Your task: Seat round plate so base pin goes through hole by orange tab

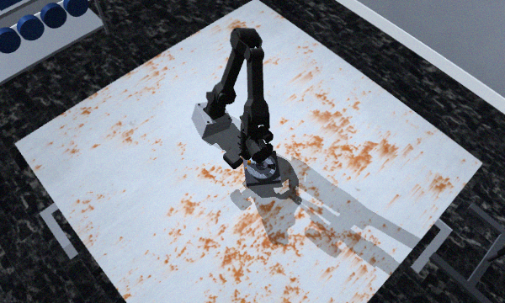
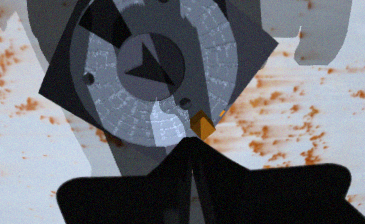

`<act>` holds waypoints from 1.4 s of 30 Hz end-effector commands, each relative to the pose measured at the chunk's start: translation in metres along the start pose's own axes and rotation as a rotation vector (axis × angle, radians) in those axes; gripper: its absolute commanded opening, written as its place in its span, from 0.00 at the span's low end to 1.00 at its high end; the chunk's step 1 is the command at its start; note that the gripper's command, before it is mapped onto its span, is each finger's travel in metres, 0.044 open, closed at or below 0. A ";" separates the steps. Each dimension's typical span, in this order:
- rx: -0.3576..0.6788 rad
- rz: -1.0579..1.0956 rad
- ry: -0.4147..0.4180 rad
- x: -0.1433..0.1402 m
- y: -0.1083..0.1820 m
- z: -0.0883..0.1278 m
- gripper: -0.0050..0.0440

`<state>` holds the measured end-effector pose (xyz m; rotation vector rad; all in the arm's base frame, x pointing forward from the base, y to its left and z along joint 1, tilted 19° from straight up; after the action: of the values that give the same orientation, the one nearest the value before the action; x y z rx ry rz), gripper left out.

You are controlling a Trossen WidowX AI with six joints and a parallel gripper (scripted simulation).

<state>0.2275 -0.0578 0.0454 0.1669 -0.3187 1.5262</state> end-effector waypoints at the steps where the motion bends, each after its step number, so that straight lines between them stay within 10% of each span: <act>1: -0.018 0.007 0.011 -0.003 -0.006 0.005 0.00; 42: -0.033 0.013 0.018 -0.010 -0.013 0.010 0.00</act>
<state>0.2327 -0.0657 0.0415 0.1679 -0.3180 1.5266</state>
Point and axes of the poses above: the point midway between the two fingers, 35 mm back from their tips, its own z axis back along the fingers, its own x axis across the jaws, y = z × x, the point moved 2 cm from there along z, back along the fingers
